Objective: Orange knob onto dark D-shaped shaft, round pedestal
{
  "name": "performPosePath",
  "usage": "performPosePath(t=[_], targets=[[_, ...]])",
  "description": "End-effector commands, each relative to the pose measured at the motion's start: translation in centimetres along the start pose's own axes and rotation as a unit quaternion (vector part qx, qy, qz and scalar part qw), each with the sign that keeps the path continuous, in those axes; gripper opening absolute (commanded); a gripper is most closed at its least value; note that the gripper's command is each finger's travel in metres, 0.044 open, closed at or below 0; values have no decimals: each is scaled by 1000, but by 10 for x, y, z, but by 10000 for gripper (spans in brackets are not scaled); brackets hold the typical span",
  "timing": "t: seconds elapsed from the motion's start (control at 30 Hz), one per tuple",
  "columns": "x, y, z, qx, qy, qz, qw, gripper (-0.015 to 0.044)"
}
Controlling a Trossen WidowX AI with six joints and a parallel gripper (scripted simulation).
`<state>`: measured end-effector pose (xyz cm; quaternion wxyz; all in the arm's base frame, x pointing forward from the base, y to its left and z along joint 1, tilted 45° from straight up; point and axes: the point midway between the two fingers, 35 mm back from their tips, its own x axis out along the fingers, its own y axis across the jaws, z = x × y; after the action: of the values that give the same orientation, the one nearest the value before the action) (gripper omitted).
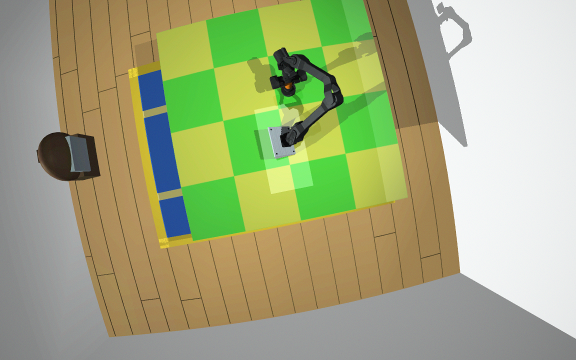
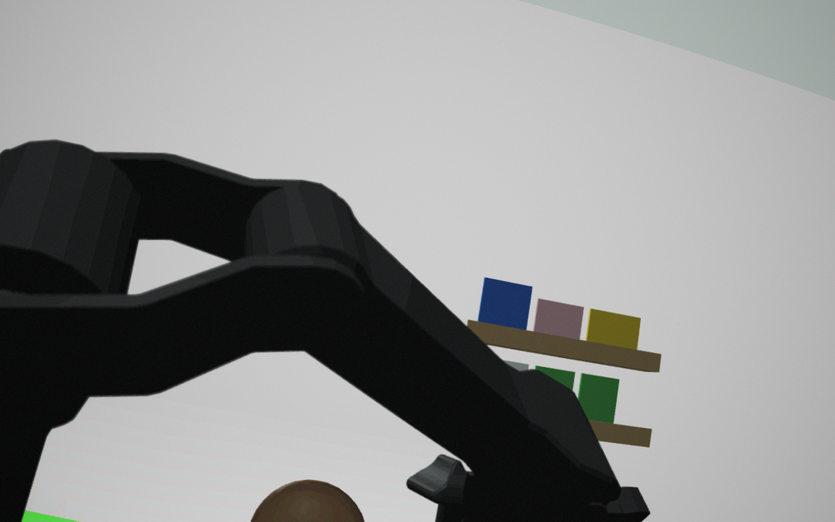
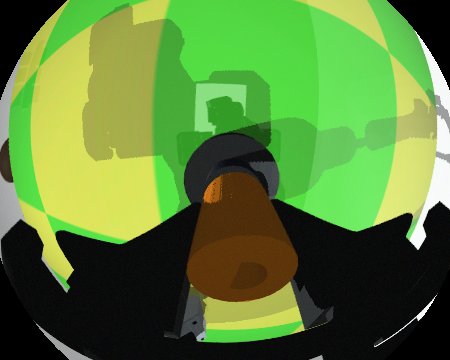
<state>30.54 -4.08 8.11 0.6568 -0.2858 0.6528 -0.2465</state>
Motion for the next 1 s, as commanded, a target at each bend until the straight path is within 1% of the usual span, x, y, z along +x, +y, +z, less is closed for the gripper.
performPosePath(t=[0.0,0.37,0.6,0.97], targets=[[0,-1,2,0,-2,-1,1000,0],[-5,0,0,-5,-2,-1,1000,0],[-3,0,-3,-104,-2,-1,995,0],[0,2,-5,-105,-2,-1,994,0]])
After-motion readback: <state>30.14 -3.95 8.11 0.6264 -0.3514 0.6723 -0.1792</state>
